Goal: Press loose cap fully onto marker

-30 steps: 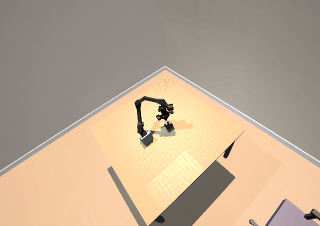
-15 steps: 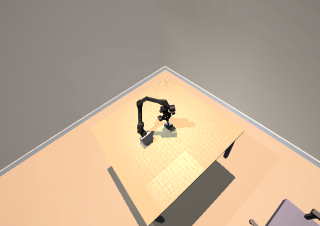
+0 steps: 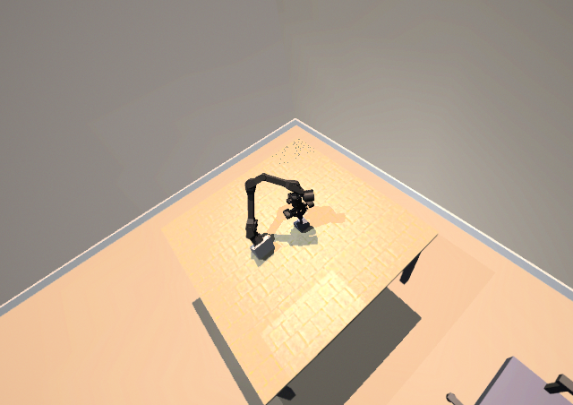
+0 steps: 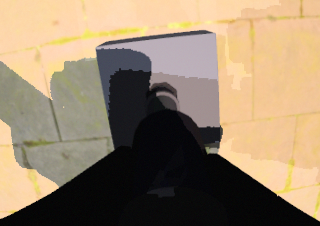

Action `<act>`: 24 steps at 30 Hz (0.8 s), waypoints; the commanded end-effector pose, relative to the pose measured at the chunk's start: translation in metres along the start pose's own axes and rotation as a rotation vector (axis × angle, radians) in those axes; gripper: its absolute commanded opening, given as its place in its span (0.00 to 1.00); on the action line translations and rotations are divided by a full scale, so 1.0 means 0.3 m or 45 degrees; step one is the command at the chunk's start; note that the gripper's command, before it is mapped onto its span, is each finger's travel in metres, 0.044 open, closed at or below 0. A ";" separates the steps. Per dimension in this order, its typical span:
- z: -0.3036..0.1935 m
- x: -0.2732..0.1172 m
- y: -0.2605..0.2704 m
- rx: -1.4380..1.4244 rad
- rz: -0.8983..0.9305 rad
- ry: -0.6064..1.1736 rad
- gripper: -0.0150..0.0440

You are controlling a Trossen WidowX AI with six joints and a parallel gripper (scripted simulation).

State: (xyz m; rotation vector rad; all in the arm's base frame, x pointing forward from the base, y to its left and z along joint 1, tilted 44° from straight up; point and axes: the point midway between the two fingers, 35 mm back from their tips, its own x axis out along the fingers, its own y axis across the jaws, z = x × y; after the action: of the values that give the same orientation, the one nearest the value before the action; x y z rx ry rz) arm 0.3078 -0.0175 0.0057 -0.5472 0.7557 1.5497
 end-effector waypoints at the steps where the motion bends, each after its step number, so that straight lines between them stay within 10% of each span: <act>1: 0.001 0.022 0.002 0.009 0.000 -0.006 0.25; 24: 0.004 0.127 0.006 0.008 0.001 -0.009 0.25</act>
State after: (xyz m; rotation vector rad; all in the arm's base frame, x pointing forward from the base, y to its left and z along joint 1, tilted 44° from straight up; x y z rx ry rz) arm 0.3020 0.0080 -0.0201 -0.5443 0.7541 1.5523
